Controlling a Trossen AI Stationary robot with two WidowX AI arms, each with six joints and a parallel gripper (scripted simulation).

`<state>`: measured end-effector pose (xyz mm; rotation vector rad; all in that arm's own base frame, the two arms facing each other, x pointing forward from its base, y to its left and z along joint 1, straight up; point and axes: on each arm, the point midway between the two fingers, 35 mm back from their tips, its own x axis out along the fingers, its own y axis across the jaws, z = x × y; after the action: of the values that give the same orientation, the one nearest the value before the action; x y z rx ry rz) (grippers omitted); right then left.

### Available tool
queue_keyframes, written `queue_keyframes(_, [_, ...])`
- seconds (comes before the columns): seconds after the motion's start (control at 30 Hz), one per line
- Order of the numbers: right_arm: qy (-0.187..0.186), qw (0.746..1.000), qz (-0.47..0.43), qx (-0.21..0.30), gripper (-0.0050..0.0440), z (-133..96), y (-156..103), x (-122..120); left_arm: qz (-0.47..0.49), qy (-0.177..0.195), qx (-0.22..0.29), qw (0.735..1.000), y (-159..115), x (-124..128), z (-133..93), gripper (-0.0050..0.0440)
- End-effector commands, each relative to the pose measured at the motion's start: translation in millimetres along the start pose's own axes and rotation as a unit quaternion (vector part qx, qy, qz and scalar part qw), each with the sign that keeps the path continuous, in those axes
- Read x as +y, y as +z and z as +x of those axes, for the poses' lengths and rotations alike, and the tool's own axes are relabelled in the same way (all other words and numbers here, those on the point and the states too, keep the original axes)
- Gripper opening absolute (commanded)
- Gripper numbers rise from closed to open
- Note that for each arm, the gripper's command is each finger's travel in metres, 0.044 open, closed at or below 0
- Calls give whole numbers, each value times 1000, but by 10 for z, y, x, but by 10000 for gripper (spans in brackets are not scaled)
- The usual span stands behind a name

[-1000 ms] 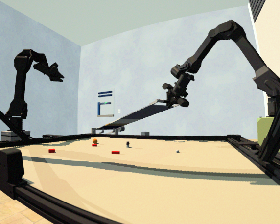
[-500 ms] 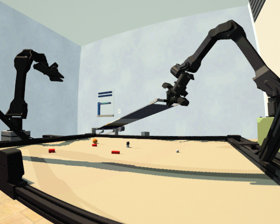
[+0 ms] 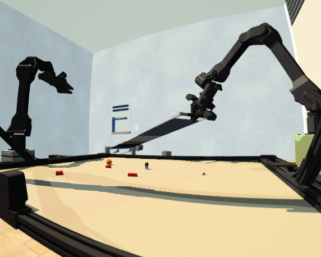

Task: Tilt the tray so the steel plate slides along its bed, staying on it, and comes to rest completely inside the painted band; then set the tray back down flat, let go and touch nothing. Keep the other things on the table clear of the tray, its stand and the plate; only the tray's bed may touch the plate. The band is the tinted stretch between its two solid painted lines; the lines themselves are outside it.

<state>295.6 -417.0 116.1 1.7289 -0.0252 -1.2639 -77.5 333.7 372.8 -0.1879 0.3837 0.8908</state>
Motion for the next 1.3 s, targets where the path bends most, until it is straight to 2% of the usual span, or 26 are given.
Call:
queue_keyframes(0.0, [37, 999, -1, -2, 0, -174, 5, 292, 1, -1, -1, 1000, 9, -7, -1, 440])
queue_keyframes(1.27, [53, 999, -1, -2, 0, -311, 4, 512, 1, -1, -1, 1000, 9, -7, -1, 440])
